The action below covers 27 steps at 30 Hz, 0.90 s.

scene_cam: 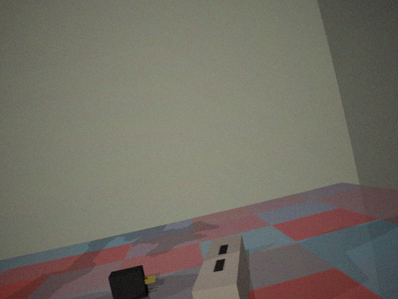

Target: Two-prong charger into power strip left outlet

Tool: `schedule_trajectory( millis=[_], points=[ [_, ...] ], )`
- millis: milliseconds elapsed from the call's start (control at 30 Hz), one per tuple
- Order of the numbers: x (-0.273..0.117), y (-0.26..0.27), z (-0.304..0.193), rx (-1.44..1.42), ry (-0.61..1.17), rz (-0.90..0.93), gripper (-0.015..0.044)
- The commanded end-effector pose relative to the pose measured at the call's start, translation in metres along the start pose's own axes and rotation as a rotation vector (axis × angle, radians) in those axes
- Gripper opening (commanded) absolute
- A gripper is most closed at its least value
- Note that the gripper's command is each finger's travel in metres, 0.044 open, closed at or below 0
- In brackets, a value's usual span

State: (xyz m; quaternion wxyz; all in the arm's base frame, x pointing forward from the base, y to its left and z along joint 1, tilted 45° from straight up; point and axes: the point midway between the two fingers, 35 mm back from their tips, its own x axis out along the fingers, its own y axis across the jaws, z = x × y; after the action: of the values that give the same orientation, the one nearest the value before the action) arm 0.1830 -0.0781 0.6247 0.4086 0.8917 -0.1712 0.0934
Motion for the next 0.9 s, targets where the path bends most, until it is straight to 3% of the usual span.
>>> schedule_trajectory(
  millis=[0, 867],
  points=[
    [0.018, -0.014, 0.022, -0.013, -0.037, -0.054, 0.0440],
    [0.102, -0.155, 0.126, -0.163, -0.218, -0.455, 0.0440]
  ],
)
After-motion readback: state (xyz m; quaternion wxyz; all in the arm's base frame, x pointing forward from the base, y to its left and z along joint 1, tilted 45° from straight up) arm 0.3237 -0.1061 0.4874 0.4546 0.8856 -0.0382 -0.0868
